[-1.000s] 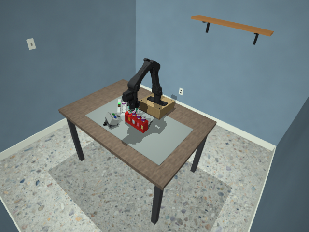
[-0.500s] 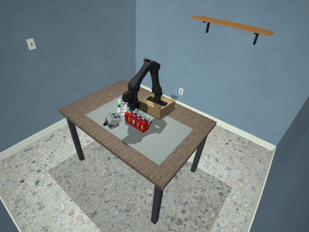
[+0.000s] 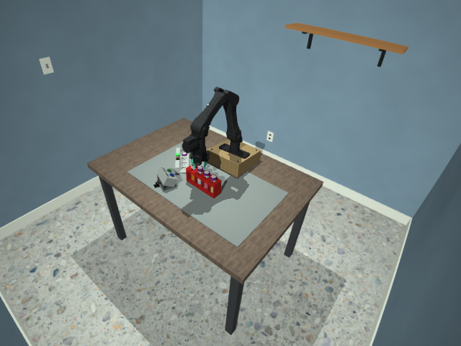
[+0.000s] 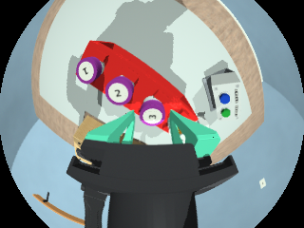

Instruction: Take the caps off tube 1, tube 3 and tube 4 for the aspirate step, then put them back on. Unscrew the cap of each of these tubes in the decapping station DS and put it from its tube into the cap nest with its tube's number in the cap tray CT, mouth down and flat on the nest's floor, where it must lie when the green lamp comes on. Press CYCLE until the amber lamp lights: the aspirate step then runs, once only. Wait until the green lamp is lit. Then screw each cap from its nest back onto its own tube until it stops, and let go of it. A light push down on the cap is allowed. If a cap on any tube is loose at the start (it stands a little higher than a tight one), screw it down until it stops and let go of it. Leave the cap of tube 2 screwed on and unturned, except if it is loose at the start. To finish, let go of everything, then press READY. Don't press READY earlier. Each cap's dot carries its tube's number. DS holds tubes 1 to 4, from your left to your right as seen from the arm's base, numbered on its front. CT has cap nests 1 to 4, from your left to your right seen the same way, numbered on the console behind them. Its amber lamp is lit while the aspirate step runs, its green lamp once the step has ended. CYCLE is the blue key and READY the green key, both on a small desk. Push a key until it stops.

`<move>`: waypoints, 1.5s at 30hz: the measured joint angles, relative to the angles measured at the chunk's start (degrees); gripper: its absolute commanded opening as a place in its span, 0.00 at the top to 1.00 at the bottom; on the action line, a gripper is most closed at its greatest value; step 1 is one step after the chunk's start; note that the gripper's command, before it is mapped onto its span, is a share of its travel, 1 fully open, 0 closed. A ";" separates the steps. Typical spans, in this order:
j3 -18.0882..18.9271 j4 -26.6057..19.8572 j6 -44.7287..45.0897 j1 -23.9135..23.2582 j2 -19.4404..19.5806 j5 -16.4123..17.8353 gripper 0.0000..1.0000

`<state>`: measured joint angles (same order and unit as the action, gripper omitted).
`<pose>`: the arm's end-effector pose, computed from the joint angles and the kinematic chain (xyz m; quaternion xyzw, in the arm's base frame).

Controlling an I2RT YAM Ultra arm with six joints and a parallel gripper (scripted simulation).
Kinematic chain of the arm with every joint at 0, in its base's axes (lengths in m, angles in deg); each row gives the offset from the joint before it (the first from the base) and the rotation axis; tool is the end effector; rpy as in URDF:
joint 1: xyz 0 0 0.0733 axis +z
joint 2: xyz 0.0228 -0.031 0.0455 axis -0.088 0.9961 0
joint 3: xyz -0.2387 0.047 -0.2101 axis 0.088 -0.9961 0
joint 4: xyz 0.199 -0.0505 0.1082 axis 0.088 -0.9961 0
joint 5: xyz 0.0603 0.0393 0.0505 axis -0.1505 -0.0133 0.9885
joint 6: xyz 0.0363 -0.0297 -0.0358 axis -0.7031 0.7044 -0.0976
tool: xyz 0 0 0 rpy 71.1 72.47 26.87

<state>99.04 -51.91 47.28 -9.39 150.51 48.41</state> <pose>0.3150 -0.0240 0.2195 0.2839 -0.9579 -0.0034 0.0425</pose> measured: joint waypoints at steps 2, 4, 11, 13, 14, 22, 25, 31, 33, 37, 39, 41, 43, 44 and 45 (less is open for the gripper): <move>0.00 0.02 -0.31 0.00 0.00 0.00 0.51; -0.15 0.20 -2.01 0.00 0.00 0.00 0.51; -0.50 0.66 -11.08 0.00 0.20 0.00 0.51; -0.70 0.85 -12.46 0.00 0.35 0.00 0.51; -0.79 0.90 -12.94 0.00 0.37 0.00 0.51; -1.16 1.57 -14.53 0.00 0.59 0.00 0.51; -1.16 1.75 -14.69 0.00 0.59 0.00 0.51; -1.20 1.92 -14.78 0.00 0.59 0.00 0.51; -1.29 1.95 -14.78 0.00 0.61 0.00 0.51; -1.31 1.99 -14.78 -0.20 0.59 0.00 1.00; -1.29 1.99 -14.78 -0.20 0.59 0.02 1.00; -1.29 1.99 -14.78 -0.20 0.59 0.02 1.00; -1.31 1.99 -14.78 -0.20 0.61 0.02 1.00; -1.31 1.99 -14.78 -0.20 0.59 0.02 1.00; -1.29 1.99 -14.78 -0.20 0.59 0.02 1.00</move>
<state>97.75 -49.93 32.51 -9.58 151.10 48.43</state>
